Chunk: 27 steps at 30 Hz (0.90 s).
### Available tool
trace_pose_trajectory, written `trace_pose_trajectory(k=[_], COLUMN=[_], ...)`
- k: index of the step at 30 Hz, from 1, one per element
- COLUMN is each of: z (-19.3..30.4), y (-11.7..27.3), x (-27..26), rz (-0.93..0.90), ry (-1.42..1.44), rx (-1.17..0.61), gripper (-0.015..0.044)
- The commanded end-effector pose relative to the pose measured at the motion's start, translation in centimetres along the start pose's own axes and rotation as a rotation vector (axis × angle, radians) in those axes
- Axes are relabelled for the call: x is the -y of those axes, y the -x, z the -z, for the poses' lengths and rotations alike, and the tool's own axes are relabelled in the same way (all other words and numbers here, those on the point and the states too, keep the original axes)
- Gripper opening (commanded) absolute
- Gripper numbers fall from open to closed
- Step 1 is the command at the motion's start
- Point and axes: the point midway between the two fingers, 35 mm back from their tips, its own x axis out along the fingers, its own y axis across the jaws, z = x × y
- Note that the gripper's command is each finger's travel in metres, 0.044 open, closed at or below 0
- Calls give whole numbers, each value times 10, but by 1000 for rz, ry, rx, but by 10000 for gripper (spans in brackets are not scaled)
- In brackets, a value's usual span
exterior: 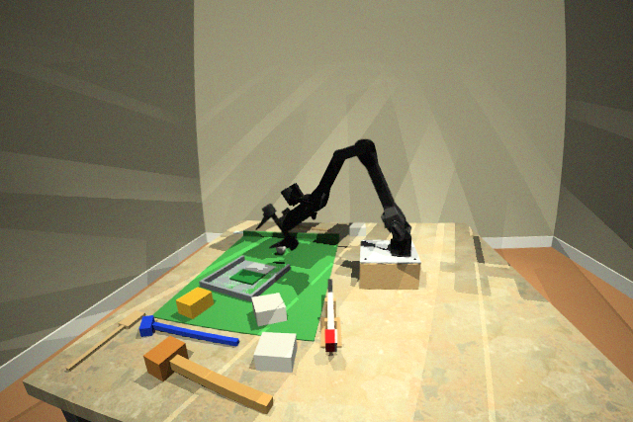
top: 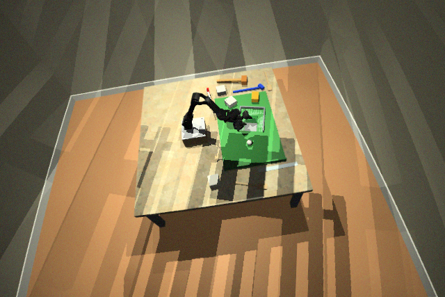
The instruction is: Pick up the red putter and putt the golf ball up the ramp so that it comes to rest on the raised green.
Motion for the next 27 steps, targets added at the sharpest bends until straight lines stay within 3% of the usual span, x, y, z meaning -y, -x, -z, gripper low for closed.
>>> trace_pose_trajectory(k=[1, 13, 27], z=[2, 143, 223], y=[0, 39, 120], x=[1, 57, 115], rz=[5, 204, 26], ry=[17, 1208, 2194], rx=[-4, -445, -1036], gripper=[426, 440, 440])
